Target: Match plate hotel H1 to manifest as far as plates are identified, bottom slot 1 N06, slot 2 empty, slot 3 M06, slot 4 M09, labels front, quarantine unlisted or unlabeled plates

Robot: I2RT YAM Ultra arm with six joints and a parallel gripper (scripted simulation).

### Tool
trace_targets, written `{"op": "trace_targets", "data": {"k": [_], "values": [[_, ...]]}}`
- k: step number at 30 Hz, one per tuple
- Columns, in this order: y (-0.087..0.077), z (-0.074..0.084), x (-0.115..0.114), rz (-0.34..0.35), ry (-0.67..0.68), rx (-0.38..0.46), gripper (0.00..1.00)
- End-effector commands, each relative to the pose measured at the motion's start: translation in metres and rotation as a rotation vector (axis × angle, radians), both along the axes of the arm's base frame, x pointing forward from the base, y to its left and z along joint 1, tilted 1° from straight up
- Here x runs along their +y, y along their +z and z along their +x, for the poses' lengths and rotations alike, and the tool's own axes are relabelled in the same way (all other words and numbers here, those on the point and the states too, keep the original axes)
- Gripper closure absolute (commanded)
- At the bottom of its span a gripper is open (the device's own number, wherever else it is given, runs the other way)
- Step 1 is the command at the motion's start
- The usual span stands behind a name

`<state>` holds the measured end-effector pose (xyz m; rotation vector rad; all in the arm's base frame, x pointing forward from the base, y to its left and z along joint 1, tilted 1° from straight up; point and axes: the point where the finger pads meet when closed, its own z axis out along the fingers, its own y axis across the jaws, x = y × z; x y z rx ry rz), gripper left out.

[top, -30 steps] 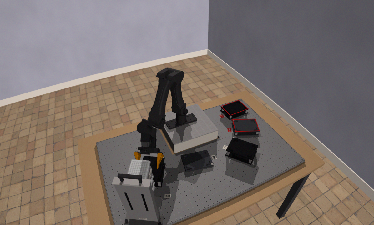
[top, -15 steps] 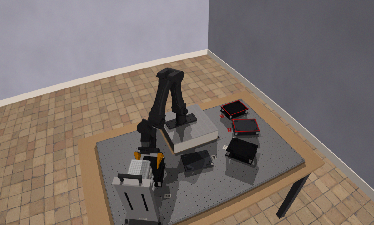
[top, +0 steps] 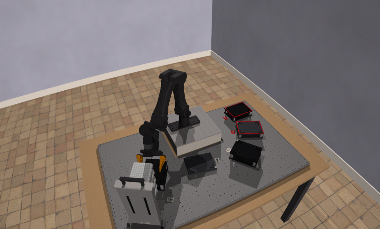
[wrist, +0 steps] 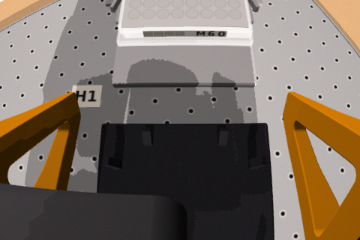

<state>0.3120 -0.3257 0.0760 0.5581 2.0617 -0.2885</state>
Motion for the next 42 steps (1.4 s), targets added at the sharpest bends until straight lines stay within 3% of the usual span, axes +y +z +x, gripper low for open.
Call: {"op": "trace_targets", "data": {"k": [1, 9, 11, 24, 25, 26, 29, 31, 33, 34, 39, 41, 42], "values": [[0.034, 0.008, -0.012, -0.070, -0.003, -0.058, 0.00], [0.034, 0.005, -0.013, -0.071, -0.006, -0.058, 0.00], [0.017, -0.005, -0.002, -0.040, -0.004, -0.032, 0.00], [0.016, -0.021, 0.007, -0.041, -0.003, -0.029, 0.00], [0.030, -0.016, 0.000, -0.070, 0.000, -0.048, 0.00], [0.016, -0.024, 0.009, -0.041, -0.003, -0.029, 0.00], [0.014, -0.028, 0.012, -0.031, -0.003, -0.023, 0.00], [0.033, -0.018, 0.003, -0.078, 0.005, -0.052, 0.00], [0.033, -0.017, 0.003, -0.077, 0.007, -0.052, 0.00], [0.015, -0.027, 0.012, -0.042, 0.000, -0.029, 0.00], [0.009, -0.033, 0.014, -0.042, -0.003, -0.029, 0.00], [0.009, -0.033, 0.014, -0.042, -0.003, -0.029, 0.00], [0.021, -0.028, 0.008, -0.071, 0.002, -0.047, 0.00]]}}
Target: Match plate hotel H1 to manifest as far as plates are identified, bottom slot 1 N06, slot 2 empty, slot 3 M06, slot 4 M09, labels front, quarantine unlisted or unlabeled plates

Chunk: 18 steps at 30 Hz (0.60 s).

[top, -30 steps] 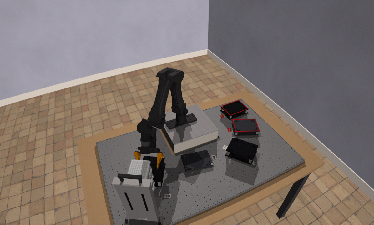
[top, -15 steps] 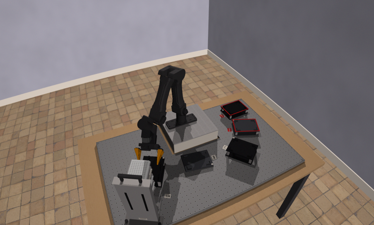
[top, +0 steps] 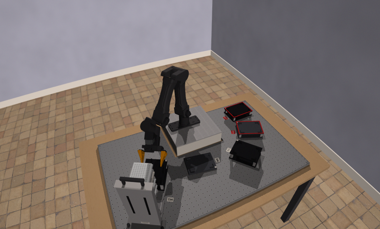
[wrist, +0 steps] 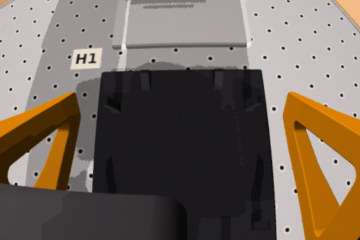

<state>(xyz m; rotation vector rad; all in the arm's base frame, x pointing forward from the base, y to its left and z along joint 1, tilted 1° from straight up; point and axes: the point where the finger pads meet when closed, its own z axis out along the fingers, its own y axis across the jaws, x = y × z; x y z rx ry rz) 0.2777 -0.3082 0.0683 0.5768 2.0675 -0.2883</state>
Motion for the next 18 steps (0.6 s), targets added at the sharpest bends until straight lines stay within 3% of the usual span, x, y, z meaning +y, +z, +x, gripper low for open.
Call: {"op": "trace_targets", "data": {"k": [1, 9, 10, 11, 18], "values": [[0.015, -0.001, -0.002, -0.052, 0.010, -0.035, 0.00], [0.006, -0.010, 0.003, -0.052, 0.010, -0.035, 0.00], [0.012, 0.001, -0.005, -0.067, 0.020, -0.044, 0.00], [0.007, 0.005, -0.003, -0.055, 0.029, -0.040, 0.00], [0.004, 0.011, -0.008, -0.051, 0.014, -0.039, 0.00]]}}
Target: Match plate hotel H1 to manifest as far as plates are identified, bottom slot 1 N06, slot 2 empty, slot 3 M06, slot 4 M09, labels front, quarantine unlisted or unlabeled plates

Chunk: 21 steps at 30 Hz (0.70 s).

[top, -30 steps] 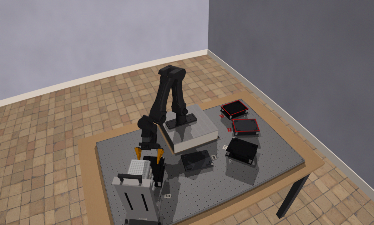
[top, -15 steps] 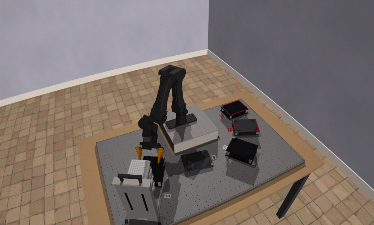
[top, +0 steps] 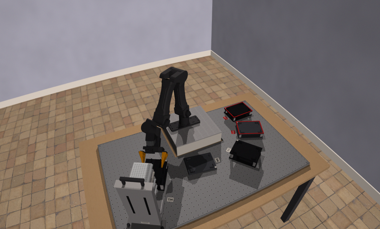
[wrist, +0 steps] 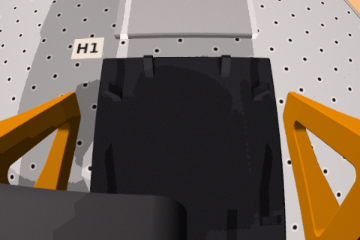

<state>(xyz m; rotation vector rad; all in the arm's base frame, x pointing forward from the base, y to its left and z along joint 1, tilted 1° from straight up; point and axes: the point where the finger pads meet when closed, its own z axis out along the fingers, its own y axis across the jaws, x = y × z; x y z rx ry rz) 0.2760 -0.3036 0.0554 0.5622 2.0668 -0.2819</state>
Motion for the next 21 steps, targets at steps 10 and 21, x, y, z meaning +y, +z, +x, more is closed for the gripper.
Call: {"op": "trace_targets", "data": {"k": [10, 21], "values": [[0.025, 0.020, -0.022, -0.072, -0.007, -0.053, 0.00], [0.025, 0.020, -0.021, -0.073, -0.004, -0.054, 0.00]]}}
